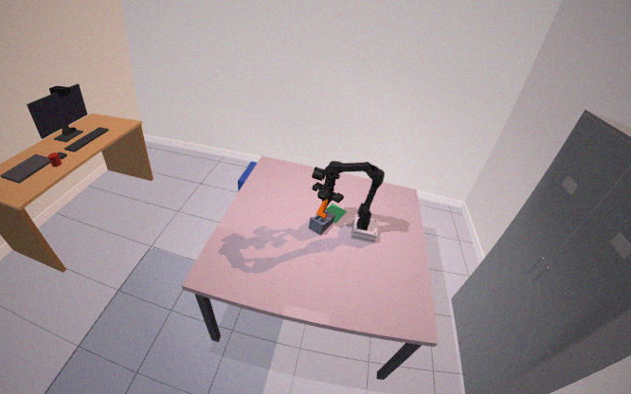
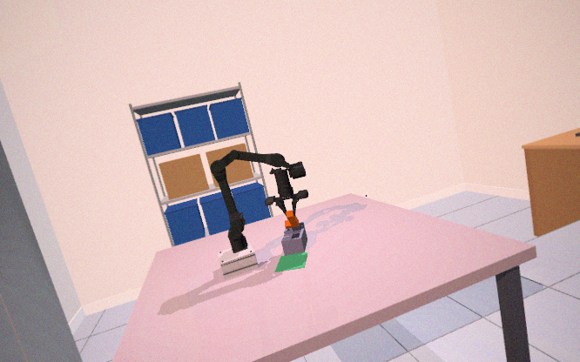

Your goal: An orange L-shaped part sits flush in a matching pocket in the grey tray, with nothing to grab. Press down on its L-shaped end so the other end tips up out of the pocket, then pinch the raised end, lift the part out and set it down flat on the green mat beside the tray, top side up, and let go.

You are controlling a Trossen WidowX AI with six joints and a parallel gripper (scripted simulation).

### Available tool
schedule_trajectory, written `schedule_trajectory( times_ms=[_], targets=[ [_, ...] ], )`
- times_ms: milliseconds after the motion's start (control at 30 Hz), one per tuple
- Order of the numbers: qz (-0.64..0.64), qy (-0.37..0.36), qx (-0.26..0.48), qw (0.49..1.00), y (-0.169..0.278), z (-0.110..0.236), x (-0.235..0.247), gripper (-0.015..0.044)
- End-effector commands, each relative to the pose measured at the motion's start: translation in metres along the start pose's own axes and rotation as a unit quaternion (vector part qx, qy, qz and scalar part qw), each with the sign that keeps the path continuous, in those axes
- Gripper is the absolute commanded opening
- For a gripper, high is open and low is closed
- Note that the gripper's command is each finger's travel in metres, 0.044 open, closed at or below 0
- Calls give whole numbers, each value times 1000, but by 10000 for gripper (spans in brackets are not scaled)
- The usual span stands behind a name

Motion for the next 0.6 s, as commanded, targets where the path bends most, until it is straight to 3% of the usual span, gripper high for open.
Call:
schedule_trajectory(
  times_ms=[0,567],
  targets=[
    [1,0,-1,1000,17,-2,-2,0],
    [1,0,1,1000,78,-3,-12,0]
  ],
)
Point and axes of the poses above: the point midway between the two fingers, 35 mm back from their tips, its own z axis back along the fingers, its own x axis across the jaws, y = z × x, the point moved 1 cm from there along z, back along the fingers, and after that the axes turned 13 degrees about -z, right-handed, at the moved point
